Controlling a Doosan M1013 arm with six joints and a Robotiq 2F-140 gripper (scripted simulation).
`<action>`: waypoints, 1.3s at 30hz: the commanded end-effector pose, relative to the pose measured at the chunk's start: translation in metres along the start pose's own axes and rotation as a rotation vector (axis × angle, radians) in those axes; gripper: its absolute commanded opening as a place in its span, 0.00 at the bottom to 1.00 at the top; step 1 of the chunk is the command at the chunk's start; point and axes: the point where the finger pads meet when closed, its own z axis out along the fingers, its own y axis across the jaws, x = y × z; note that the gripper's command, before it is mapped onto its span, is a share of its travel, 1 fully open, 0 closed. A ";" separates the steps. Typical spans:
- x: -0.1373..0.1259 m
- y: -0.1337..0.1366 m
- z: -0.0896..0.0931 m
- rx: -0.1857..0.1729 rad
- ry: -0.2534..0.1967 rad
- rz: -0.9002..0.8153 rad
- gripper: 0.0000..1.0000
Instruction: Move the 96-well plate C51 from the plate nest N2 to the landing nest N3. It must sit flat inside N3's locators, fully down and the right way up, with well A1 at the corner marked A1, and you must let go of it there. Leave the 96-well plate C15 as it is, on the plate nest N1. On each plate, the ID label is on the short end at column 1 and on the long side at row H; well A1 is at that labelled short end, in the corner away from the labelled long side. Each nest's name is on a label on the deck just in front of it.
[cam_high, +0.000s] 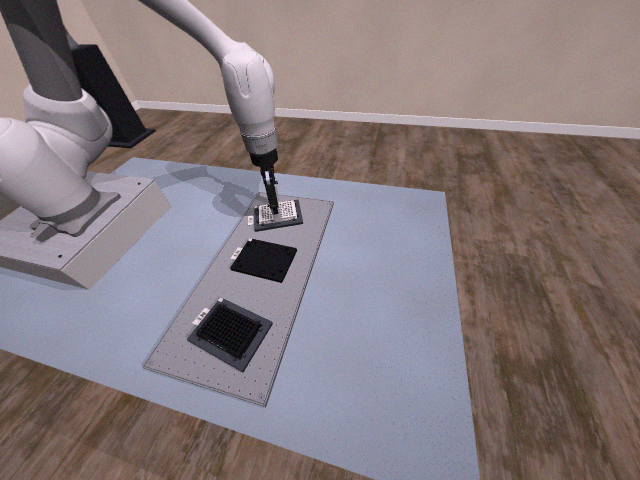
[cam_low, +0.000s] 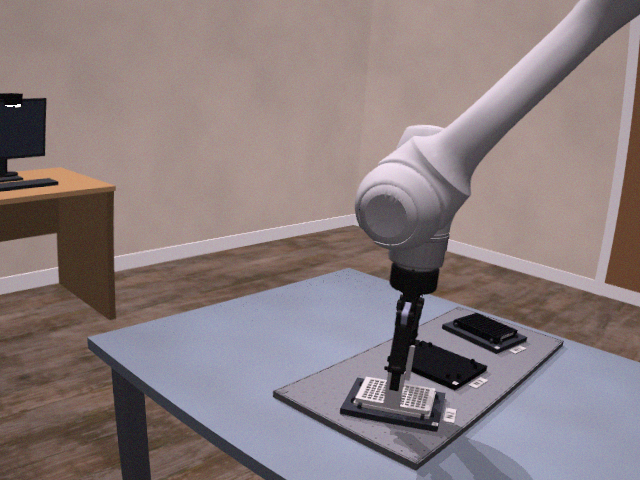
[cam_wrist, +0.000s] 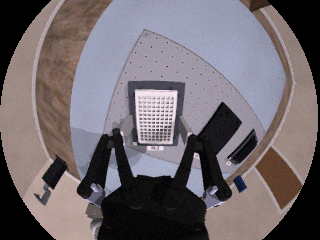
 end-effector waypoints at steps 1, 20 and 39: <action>0.000 0.000 0.002 0.000 0.000 0.000 0.66; 0.000 0.000 0.008 0.000 0.000 0.000 0.66; 0.000 0.000 0.011 0.000 0.000 0.000 0.66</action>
